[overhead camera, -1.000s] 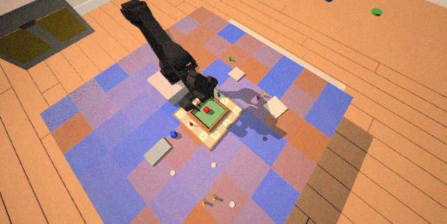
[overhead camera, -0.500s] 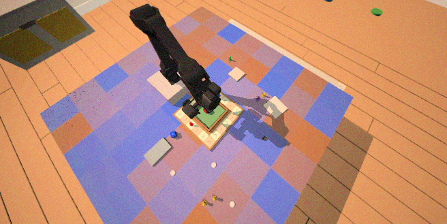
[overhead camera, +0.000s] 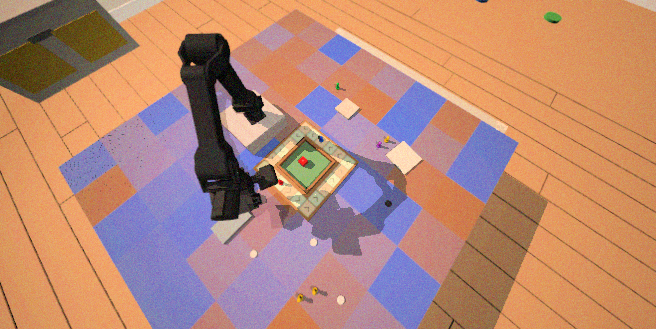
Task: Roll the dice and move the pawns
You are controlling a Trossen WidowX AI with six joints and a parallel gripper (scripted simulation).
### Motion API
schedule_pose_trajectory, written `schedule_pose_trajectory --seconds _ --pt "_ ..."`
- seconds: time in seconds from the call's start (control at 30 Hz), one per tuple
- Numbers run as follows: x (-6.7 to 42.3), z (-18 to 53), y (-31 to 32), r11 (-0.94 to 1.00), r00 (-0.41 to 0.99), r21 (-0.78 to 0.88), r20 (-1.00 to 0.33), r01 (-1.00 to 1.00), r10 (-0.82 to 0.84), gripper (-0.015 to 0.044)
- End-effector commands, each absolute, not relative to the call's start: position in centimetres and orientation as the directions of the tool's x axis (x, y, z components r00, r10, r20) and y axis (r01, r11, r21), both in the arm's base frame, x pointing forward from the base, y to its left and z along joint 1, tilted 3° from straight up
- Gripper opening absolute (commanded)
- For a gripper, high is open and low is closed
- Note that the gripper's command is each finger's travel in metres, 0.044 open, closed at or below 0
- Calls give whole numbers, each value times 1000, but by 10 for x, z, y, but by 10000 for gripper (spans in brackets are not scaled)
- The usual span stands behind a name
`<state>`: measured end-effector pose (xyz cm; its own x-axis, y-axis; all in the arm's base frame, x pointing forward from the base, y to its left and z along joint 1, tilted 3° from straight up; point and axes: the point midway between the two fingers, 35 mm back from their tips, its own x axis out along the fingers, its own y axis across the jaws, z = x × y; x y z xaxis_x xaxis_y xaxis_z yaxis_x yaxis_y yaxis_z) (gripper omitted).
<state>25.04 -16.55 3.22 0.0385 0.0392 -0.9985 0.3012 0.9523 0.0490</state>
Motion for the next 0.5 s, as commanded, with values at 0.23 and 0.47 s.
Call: schedule_pose_trajectory --seconds 0.23,0.47 --pt "244 9 -183 943 27 51 -999 330 45 275" --pt "245 -1 -183 943 27 51 -999 330 45 275"
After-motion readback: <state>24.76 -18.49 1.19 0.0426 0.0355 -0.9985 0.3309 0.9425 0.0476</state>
